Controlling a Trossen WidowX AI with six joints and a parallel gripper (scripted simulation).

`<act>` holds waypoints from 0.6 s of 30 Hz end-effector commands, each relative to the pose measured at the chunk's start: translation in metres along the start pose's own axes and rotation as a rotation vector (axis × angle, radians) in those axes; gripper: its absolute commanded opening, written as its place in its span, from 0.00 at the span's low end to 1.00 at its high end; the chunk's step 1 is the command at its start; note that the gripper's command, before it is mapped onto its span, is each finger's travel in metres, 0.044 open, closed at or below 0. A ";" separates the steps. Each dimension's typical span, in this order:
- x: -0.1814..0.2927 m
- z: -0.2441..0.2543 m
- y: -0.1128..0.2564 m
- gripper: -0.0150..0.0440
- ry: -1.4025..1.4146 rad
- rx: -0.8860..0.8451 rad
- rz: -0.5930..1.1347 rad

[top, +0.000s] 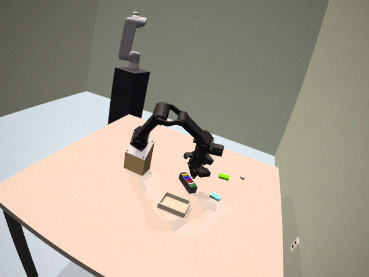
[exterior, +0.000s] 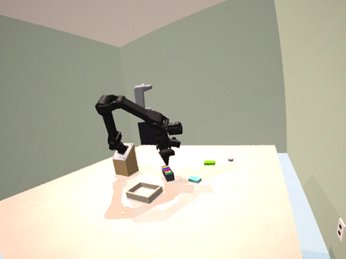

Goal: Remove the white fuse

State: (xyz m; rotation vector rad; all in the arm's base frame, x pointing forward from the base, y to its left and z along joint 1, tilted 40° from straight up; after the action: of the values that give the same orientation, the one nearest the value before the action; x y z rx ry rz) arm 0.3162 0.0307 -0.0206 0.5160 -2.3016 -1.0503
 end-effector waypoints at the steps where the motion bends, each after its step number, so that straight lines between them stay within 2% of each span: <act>1: 0.000 0.003 -0.002 0.38 -0.001 0.008 0.013; 18: -0.001 0.003 -0.018 0.38 -0.001 0.008 0.014</act>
State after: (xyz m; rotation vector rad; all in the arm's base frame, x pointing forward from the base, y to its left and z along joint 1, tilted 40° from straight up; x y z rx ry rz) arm 0.3186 0.0262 -0.0318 0.5111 -2.3122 -1.0445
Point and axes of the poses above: the point midway between the two fingers, 35 mm back from their tips, its own y axis back along the fingers, its own z axis across the jaws, x = y × z, the point moved 1 cm from there along y, back along the fingers, and after that the axes turned 12 degrees about -y, right-handed, at the moved point
